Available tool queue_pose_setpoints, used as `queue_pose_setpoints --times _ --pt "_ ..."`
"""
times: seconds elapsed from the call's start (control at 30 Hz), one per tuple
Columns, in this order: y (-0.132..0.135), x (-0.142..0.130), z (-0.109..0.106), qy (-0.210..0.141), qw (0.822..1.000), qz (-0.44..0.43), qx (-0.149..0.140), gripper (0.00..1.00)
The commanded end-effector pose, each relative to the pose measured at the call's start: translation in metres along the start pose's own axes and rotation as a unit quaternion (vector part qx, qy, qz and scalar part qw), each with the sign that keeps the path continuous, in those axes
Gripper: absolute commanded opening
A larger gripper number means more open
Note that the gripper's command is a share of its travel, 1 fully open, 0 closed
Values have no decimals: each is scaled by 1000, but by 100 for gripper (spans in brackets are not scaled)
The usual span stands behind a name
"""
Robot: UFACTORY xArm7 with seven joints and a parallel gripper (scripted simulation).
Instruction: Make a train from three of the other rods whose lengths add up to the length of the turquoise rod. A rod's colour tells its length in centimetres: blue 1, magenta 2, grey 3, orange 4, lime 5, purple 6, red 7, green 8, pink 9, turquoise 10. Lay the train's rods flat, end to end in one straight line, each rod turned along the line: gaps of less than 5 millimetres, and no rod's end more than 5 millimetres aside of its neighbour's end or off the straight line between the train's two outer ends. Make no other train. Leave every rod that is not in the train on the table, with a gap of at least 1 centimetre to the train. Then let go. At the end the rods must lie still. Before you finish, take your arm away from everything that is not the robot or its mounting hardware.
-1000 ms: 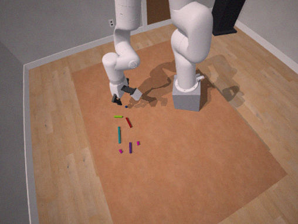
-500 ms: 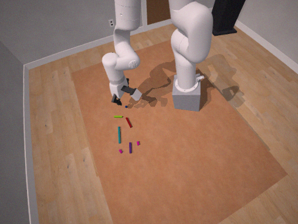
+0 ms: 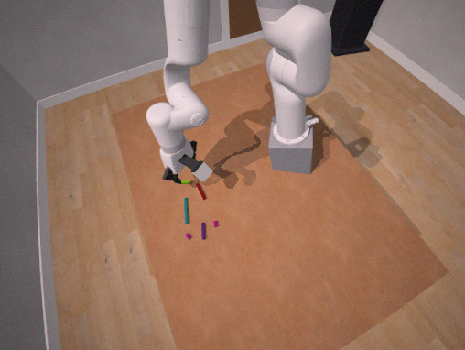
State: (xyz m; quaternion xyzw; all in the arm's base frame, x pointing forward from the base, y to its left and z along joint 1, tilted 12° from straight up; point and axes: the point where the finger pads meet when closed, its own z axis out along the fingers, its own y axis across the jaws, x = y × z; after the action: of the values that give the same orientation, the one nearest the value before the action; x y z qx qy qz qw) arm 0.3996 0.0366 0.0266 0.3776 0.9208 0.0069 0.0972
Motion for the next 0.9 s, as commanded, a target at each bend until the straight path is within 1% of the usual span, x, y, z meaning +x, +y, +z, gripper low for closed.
queue_pose_setpoints --times 0.0,0.33,0.4,0.43,0.47,0.77,0.87 --pt "40 11 7 -3 999 37 8 100" --pt "97 46 14 -5 995 96 8 100" --pt "97 46 14 -5 995 96 8 100" --pt "111 55 16 -6 994 111 7 100" --pt "118 61 16 -7 993 119 7 100" --pt "160 98 21 -12 985 171 3 100" --pt "167 106 22 -13 983 181 1 100"
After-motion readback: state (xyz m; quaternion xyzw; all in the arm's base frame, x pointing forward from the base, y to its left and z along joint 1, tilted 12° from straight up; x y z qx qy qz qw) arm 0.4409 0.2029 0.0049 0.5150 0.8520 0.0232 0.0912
